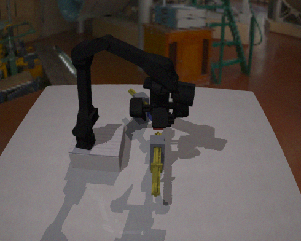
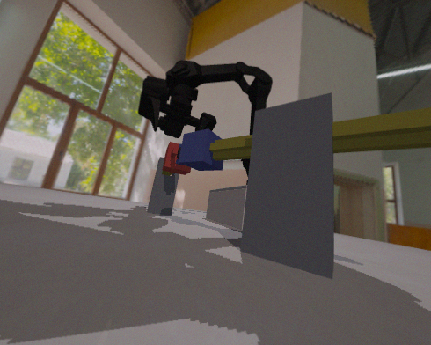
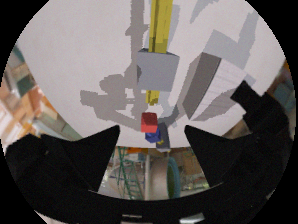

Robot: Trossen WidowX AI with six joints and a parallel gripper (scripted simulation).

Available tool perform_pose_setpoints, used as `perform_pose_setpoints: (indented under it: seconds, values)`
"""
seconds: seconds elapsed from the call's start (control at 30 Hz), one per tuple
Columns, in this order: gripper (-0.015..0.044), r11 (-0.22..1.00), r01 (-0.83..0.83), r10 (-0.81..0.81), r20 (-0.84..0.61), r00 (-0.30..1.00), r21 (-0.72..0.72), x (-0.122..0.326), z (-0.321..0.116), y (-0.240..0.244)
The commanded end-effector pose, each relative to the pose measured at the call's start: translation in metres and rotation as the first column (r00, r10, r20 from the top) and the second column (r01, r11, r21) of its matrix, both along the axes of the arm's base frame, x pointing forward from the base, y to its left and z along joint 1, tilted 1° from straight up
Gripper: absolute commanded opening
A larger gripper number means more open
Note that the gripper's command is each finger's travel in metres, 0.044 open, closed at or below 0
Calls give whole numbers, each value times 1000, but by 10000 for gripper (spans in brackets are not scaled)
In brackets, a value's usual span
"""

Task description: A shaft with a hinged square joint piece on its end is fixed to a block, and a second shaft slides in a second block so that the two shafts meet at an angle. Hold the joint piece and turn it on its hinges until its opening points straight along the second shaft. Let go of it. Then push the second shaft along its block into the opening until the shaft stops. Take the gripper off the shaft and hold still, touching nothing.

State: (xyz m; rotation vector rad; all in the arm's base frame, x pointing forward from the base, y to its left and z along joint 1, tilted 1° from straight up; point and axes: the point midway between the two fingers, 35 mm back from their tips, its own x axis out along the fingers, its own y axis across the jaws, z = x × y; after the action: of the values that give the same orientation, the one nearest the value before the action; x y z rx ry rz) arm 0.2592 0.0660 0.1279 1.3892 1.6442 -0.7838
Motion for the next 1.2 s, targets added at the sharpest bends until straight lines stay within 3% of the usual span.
perform_pose_setpoints:
  seconds: [0.0, 0.3, 0.73, 1.17]
  values:
    - [440, 999, 43, -43, -13, 999, 19, -1, 0, -1]
    - [440, 1000, 26, -26, 1, 1000, 14, 1, -1, -4]
    - [440, 940, -309, 335, 205, 920, -147, 24, -2, -56]
    - [440, 718, -601, 690, 245, 681, -352, 38, -1, -117]
